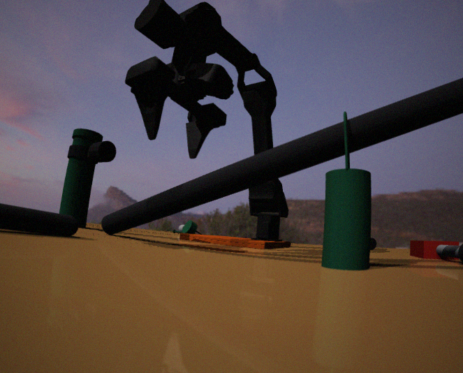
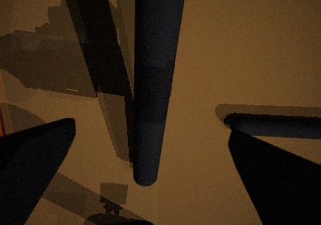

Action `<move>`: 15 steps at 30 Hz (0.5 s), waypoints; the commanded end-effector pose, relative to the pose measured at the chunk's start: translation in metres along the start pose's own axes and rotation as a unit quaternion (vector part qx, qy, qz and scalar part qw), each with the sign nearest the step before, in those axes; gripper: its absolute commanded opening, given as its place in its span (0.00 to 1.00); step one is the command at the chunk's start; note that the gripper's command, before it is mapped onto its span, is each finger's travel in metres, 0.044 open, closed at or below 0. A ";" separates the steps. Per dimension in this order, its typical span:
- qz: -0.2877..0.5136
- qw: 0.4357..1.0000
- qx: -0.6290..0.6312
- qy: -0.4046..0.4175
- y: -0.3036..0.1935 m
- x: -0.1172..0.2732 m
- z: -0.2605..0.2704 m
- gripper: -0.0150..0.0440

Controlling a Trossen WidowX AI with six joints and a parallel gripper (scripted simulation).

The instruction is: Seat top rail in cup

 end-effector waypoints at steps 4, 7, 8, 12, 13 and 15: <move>0.004 1.000 0.005 -0.003 -0.001 -0.026 -0.001 1.00; 0.004 1.000 0.005 -0.003 -0.001 -0.032 -0.001 1.00; 0.004 1.000 0.005 -0.003 -0.001 -0.032 -0.001 1.00; 0.004 1.000 0.005 -0.003 -0.001 -0.041 -0.001 1.00; 0.004 1.000 0.005 -0.003 -0.001 -0.044 -0.001 1.00; 0.004 1.000 0.005 -0.003 -0.001 -0.047 -0.001 1.00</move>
Point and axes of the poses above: the point midway between the two fingers, 35 mm back from their tips, its own x axis back along the fingers, its own z axis across the jaws, y = z × x, the point moved 10 cm from there along x, back along the fingers, and after that the axes turned 6 degrees about x, right-handed, at the moved point
